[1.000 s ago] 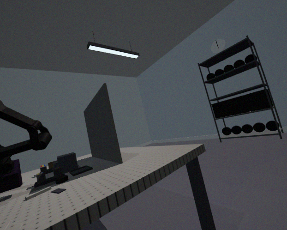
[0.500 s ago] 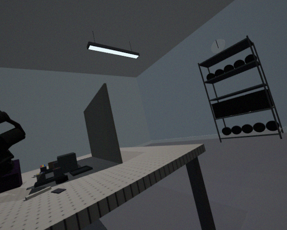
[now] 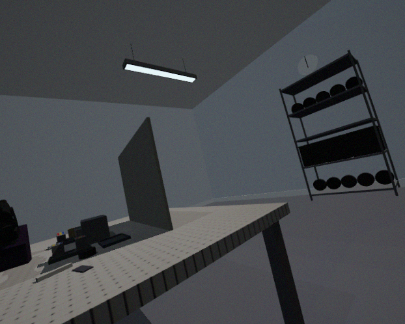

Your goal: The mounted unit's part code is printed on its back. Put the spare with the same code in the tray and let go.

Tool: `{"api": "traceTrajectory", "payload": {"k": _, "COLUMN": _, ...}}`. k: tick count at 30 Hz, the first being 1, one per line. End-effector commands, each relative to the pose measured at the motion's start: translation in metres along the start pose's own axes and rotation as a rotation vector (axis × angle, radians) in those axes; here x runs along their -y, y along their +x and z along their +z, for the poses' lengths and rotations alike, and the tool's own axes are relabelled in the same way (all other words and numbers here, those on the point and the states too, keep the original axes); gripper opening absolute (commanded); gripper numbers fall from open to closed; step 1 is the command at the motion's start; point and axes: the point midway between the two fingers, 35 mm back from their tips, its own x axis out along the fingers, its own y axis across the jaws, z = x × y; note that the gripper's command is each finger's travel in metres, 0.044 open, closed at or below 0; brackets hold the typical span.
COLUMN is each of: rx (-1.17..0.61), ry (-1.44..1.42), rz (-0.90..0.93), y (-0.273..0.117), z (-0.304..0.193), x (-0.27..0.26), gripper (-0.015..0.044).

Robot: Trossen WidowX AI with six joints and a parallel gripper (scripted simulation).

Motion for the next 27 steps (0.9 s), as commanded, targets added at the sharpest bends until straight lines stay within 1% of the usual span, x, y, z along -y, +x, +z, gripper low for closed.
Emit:
{"api": "traceTrajectory", "payload": {"k": 1, "rx": -0.136, "ry": 0.155, "rz": -0.083, "y": 0.005, "z": -0.037, "x": 0.034, "gripper": 0.0440}}
{"api": "traceTrajectory", "payload": {"k": 8, "rx": -0.321, "ry": 0.354, "rz": -0.208, "y": 0.003, "z": -0.099, "x": 0.077, "gripper": 0.0440}}
{"api": "traceTrajectory", "payload": {"k": 14, "rx": -0.516, "ry": 0.573, "rz": -0.331, "y": -0.010, "z": -0.164, "x": 0.108, "gripper": 0.0440}}
{"api": "traceTrajectory", "payload": {"k": 18, "rx": -0.662, "ry": 0.774, "rz": -0.435, "y": -0.032, "z": -0.220, "x": 0.123, "gripper": 0.0440}}
{"api": "traceTrajectory", "payload": {"k": 22, "rx": -0.773, "ry": 0.921, "rz": -0.516, "y": -0.052, "z": -0.259, "x": 0.130, "gripper": 0.0440}}
{"api": "traceTrajectory", "payload": {"k": 27, "rx": -0.982, "ry": 1.177, "rz": -0.669, "y": -0.092, "z": -0.325, "x": 0.133, "gripper": 0.0440}}
